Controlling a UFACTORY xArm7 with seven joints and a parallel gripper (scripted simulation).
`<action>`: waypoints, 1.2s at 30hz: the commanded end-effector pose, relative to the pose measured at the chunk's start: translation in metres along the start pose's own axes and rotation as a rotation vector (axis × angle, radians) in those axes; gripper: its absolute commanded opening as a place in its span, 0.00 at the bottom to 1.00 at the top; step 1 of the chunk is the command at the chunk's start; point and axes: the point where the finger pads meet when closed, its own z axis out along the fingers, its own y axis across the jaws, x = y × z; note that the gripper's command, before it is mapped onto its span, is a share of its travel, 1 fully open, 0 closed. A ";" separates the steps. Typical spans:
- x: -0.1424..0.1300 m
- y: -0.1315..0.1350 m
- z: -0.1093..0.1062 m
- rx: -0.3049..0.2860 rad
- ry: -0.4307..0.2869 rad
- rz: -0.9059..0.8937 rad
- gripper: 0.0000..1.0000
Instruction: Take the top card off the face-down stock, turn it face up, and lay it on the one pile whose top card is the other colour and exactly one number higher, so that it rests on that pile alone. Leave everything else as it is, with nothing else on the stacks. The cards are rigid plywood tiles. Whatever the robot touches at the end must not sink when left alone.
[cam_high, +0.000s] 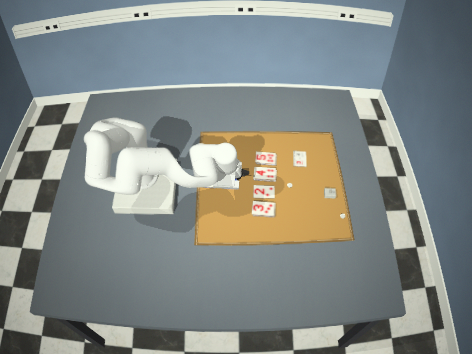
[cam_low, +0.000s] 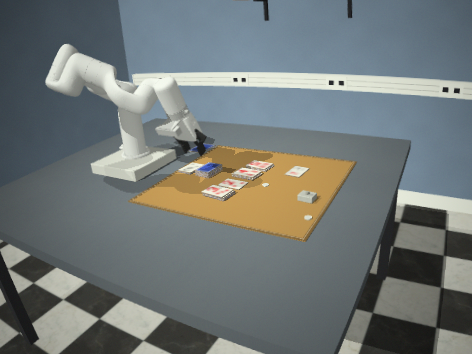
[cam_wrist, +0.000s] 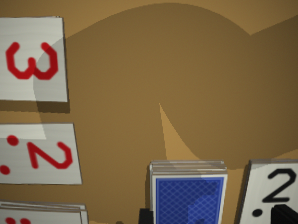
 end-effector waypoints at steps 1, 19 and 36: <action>-0.003 -0.001 -0.008 0.003 0.001 -0.001 0.74; -0.006 -0.001 -0.015 0.003 0.001 -0.001 0.74; -0.008 -0.001 -0.014 0.003 0.001 -0.001 0.74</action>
